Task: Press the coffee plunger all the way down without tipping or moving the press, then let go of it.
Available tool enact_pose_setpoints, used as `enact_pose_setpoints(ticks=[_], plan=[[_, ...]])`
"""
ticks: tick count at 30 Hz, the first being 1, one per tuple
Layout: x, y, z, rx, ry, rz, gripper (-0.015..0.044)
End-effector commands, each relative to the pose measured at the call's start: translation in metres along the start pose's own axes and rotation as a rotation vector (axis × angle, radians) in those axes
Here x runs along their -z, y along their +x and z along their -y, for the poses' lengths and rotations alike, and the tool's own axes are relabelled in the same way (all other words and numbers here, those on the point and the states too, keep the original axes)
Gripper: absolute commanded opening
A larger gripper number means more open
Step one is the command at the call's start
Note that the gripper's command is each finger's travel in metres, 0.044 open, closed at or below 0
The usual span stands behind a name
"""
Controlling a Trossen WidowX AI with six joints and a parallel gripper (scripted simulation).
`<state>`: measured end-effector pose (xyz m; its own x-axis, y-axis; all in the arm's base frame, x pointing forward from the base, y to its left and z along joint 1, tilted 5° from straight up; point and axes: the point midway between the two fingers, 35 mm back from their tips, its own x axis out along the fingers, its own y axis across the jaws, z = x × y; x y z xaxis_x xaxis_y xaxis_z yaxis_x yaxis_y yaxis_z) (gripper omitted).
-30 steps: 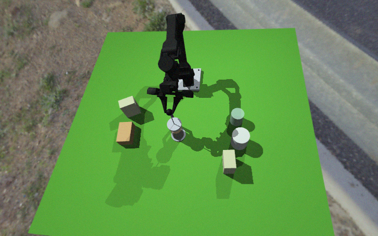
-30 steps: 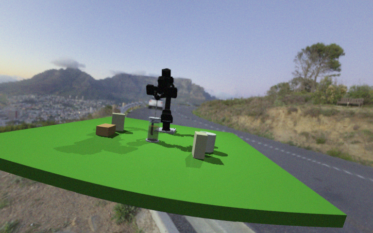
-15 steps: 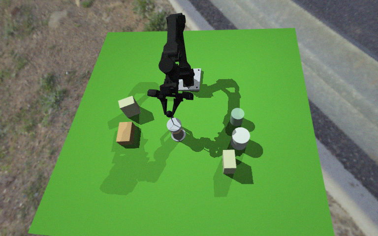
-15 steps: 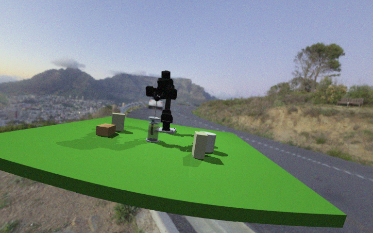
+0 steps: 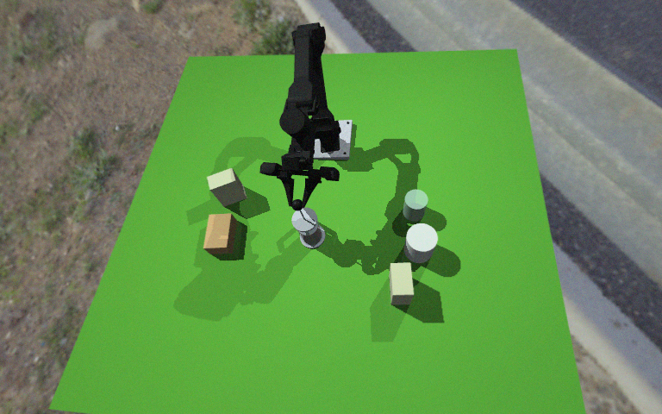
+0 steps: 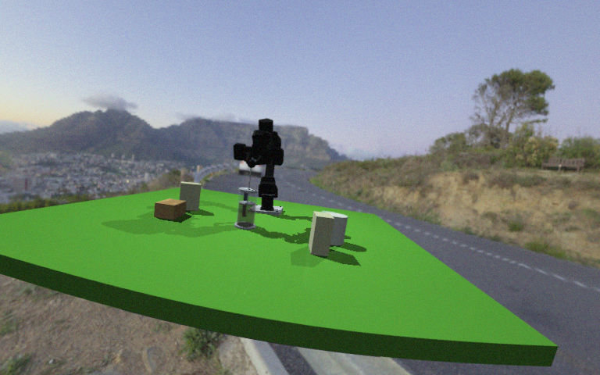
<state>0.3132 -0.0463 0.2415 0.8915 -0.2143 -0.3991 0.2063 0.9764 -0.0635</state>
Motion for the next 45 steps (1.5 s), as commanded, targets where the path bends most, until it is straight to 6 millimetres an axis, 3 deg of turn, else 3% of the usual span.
enact_pose_setpoints(ticks=[1, 23, 45], plan=[[0.024, 0.010, -0.001, -0.002, -0.010, -0.060, 0.0115], [0.054, 0.030, 0.001, -0.001, -0.010, -0.060, 0.0115], [0.049, 0.038, 0.001, -0.001, -0.010, -0.059, 0.0115]])
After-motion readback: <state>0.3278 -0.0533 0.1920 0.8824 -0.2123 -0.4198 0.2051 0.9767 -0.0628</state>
